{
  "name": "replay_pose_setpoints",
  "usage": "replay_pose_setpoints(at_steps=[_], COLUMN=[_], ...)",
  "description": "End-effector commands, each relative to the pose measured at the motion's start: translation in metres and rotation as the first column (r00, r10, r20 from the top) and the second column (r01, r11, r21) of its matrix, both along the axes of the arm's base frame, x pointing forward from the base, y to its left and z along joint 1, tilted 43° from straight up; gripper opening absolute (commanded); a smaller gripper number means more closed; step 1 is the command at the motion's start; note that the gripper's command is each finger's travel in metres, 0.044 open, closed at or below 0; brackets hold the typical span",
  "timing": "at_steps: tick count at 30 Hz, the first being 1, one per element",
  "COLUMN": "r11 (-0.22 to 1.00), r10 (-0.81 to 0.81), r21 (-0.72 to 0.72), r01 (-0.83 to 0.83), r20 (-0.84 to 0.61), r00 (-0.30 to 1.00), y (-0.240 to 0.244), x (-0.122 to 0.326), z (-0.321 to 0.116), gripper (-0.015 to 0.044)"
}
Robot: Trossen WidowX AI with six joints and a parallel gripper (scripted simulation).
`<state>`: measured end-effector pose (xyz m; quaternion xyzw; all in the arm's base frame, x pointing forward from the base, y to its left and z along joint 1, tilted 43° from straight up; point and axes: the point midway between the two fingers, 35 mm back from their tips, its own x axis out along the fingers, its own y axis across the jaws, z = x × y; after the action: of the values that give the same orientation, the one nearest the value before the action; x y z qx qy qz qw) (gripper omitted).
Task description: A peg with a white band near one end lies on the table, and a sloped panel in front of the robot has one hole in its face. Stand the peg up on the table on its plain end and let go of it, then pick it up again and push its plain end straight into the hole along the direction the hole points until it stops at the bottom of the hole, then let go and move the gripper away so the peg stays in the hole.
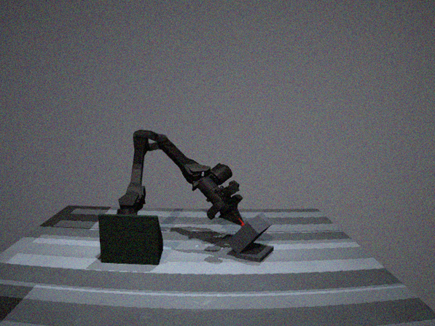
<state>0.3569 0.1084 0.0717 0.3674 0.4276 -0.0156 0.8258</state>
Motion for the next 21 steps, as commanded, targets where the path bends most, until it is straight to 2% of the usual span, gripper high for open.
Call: replay_pose_setpoints(at_steps=[1,16,17,21], r11=[1.000,1.000,1.000,1.000], r10=[0.000,0.000,0.000,-0.001], r21=[0.000,0.000,0.000,0.000], r01=[0.000,0.000,0.000,0.001], r20=[0.001,0.001,0.001,0.000], r00=[1.000,1.000,1.000,1.000], y=[0.0000,-0.0006,-0.0008,-0.0021], x=[-0.0001,-0.0010,-0.0015,-0.0039], z=[0.0003,0.0018,0.0026,0.0063], gripper=[0.0026,0.0420,0.0440,0.0440])
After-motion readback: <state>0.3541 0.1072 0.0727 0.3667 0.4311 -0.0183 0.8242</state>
